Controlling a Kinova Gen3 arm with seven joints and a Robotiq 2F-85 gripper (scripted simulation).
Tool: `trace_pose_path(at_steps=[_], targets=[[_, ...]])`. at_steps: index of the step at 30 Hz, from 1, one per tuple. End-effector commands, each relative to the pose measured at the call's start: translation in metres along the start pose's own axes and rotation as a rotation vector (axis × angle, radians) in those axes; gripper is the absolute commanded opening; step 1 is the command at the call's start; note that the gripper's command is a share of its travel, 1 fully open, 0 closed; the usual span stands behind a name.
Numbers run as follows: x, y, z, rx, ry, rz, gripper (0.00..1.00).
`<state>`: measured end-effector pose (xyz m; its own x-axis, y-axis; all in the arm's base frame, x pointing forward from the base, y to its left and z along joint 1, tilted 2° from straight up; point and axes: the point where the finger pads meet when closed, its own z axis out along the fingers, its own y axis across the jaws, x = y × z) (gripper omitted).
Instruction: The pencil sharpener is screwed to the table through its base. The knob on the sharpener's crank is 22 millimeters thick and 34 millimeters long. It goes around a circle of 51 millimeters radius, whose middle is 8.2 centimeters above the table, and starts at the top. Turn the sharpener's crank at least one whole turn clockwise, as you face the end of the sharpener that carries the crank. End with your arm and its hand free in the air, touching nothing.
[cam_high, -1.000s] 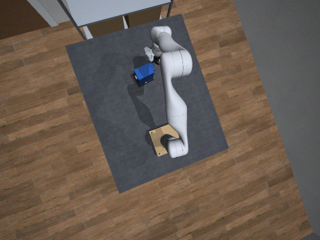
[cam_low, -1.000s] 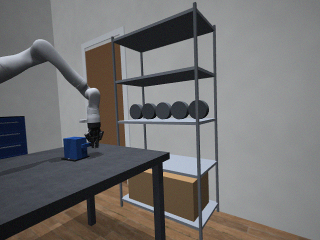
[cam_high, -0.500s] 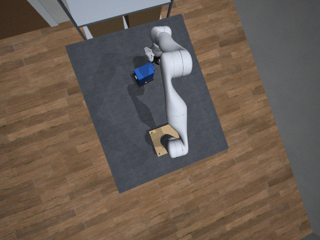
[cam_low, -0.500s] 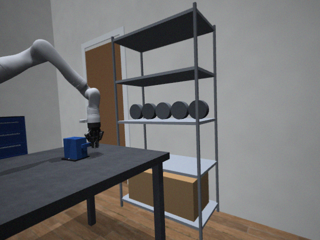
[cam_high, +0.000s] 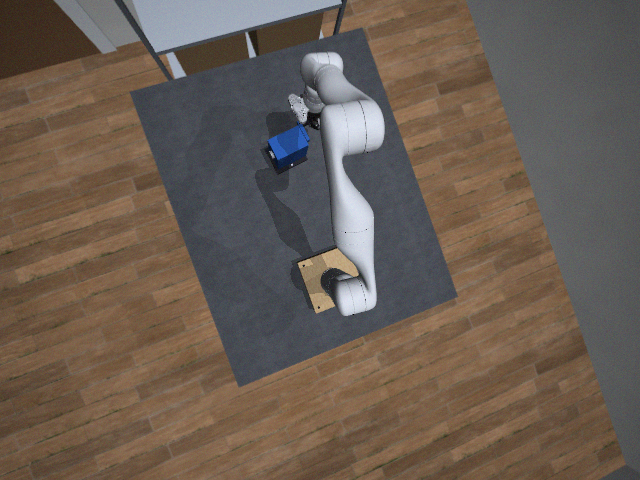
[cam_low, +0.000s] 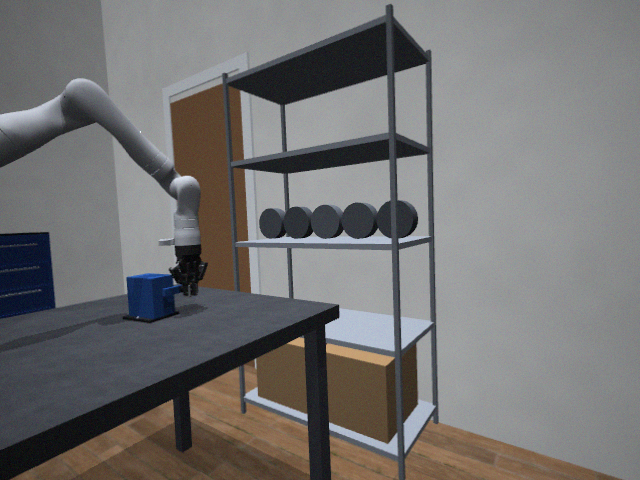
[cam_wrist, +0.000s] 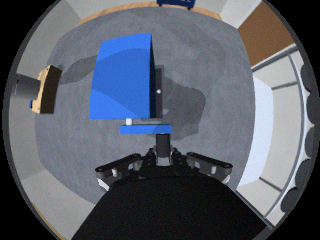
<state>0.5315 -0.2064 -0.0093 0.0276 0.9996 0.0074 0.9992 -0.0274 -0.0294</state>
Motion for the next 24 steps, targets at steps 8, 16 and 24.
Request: trace_pose_path(at_steps=[8,16,24], targets=[[0.000,0.000,0.005,-0.002,-0.001,0.000,0.00],[0.000,-0.002,0.014,-0.002,-0.001,0.000,0.00],[0.000,-0.009,0.029,-0.002,-0.001,0.000,0.00]])
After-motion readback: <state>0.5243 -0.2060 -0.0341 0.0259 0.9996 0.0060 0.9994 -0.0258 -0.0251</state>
